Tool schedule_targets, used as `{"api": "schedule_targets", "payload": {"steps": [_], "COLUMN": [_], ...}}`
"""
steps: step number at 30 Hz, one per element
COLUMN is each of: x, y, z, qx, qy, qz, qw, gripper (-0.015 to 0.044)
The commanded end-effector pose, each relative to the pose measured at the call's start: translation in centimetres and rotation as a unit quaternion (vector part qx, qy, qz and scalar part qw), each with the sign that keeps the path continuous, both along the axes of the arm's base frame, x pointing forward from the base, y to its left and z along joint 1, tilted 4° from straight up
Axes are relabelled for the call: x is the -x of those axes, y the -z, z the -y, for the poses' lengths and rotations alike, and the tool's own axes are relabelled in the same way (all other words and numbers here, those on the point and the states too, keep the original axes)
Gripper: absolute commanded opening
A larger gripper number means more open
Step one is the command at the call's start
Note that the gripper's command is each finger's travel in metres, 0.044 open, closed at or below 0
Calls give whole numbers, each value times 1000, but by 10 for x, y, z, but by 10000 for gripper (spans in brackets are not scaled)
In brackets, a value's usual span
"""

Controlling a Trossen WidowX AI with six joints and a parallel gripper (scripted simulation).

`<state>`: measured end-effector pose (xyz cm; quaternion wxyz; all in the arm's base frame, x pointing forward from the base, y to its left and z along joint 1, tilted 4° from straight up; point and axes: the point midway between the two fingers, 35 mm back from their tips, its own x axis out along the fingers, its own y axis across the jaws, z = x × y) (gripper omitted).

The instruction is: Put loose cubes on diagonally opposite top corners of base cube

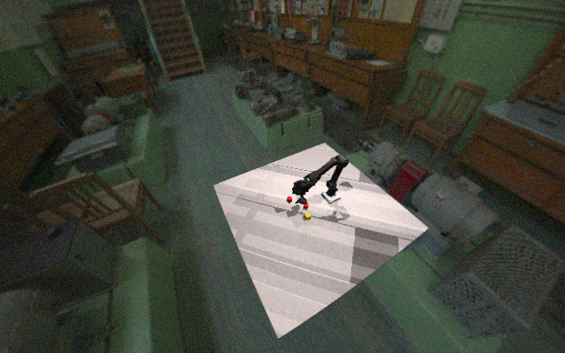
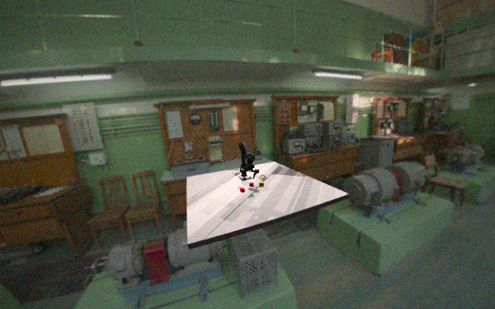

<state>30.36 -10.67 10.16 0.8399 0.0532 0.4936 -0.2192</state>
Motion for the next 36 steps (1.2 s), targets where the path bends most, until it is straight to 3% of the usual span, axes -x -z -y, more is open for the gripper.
{"api": "schedule_targets", "payload": {"steps": [1, 5, 11, 18, 27, 36], "x": [0, 10, 30, 56, 59, 59], "y": [0, 0, -5, -21, -21, 38], "z": [0, -9, -26, -47, -49, -52], "qx": [0, 0, -18, -61, -66, -66], "qy": [-4, -94, -257, -437, -453, -453], "qz": [-4, -73, -176, -250, -255, -255], "qw": [1000, 993, 950, 862, 852, 852], "gripper": [374, 269, 265, 265, 265, 265]}}
